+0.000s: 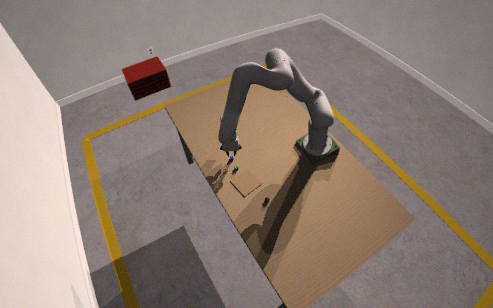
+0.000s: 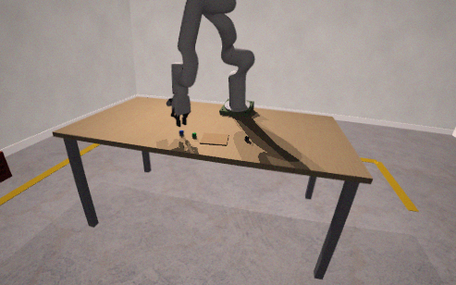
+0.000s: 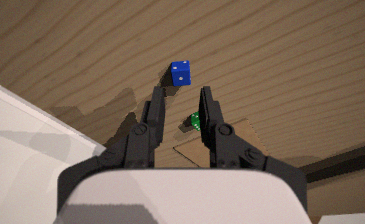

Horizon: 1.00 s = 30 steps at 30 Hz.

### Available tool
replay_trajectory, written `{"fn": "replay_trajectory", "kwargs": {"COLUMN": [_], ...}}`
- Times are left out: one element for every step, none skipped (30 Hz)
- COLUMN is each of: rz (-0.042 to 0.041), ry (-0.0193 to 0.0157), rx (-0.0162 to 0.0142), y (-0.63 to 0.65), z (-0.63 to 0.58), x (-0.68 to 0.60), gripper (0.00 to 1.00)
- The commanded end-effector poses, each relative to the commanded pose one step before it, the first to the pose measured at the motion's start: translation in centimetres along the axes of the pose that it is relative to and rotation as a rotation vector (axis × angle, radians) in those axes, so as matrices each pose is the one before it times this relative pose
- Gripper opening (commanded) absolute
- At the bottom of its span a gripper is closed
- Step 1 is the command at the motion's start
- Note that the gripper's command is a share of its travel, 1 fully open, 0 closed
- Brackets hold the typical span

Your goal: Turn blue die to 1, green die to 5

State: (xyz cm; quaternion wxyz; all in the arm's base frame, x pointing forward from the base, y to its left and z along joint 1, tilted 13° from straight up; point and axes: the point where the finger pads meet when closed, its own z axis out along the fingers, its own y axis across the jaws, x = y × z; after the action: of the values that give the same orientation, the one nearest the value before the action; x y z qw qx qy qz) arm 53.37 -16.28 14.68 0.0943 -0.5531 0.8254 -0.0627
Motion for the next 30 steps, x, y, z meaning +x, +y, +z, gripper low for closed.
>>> {"fn": "replay_trajectory", "kwargs": {"rz": [-0.00011, 0.00000, 0.00000, 0.00000, 0.00000, 0.00000, 0.00000, 0.00000, 0.00000, 0.00000, 0.00000, 0.00000, 0.00000, 0.00000, 0.00000, 0.00000, 0.00000, 0.00000, 0.00000, 0.00000, 0.00000, 0.00000, 0.00000, 0.00000, 0.00000, 0.00000, 0.00000, 0.00000, 0.00000, 0.00000], "ry": [-0.00076, 0.00000, 0.00000, -0.00001, 0.00001, 0.00000, -0.00001, 0.00000, 0.00002, -0.00002, -0.00001, 0.00000, 0.00001, 0.00001, -0.00001, -0.00001, 0.00000, 0.00000, 0.00000, 0.00000, 0.00000, 0.00000, 0.00000, 0.00000, 0.00000, 0.00000, 0.00000, 0.00000, 0.00000, 0.00000], "rx": [0.00206, 0.00000, 0.00000, 0.00000, 0.00000, 0.00000, 0.00000, 0.00000, 0.00000, 0.00000, 0.00000, 0.00000, 0.00000, 0.00000, 0.00000, 0.00000, 0.00000, 0.00000, 0.00000, 0.00000, 0.00000, 0.00000, 0.00000, 0.00000, 0.00000, 0.00000, 0.00000, 0.00000, 0.00000, 0.00000], "y": [-0.099, 0.000, 0.001, 0.001, 0.001, 0.001, 0.001, 0.001, 0.001, 0.000, 0.000, 0.001, 0.001, 0.001, 0.000, 0.000, 0.000, 0.000, 0.000, 0.000, 0.000, 0.000, 0.000, 0.000, 0.000, 0.000, 0.000, 0.000, 0.000, 0.000], "z": [0.500, 0.000, 0.166, 0.159, 0.155, 0.146, 0.137, 0.132, 0.127, 0.113, 0.107, 0.100, 0.094, 0.085, 0.074, 0.067, 0.060, 0.000, 0.000, 0.053, 0.046, 0.039, 0.033, 0.026, 0.021, 0.015, 0.011, 0.007, 0.004, 0.001], "x": [0.000, 0.000, 0.003, 0.003, 0.004, 0.003, 0.003, 0.003, 0.003, 0.002, 0.002, 0.002, 0.002, 0.002, 0.001, 0.001, 0.001, 0.000, 0.000, 0.001, 0.001, 0.001, 0.001, 0.001, 0.001, 0.000, 0.000, 0.000, 0.000, 0.000], "gripper": [0.36, 0.36, 0.36, 0.36, 0.36, 0.36, 0.36, 0.36, 0.36, 0.36, 0.36, 0.36, 0.36, 0.36, 0.36, 0.36, 0.36, 0.36, 0.36, 0.36, 0.36, 0.36, 0.36, 0.36, 0.36, 0.36, 0.36, 0.36, 0.36, 0.36]}}
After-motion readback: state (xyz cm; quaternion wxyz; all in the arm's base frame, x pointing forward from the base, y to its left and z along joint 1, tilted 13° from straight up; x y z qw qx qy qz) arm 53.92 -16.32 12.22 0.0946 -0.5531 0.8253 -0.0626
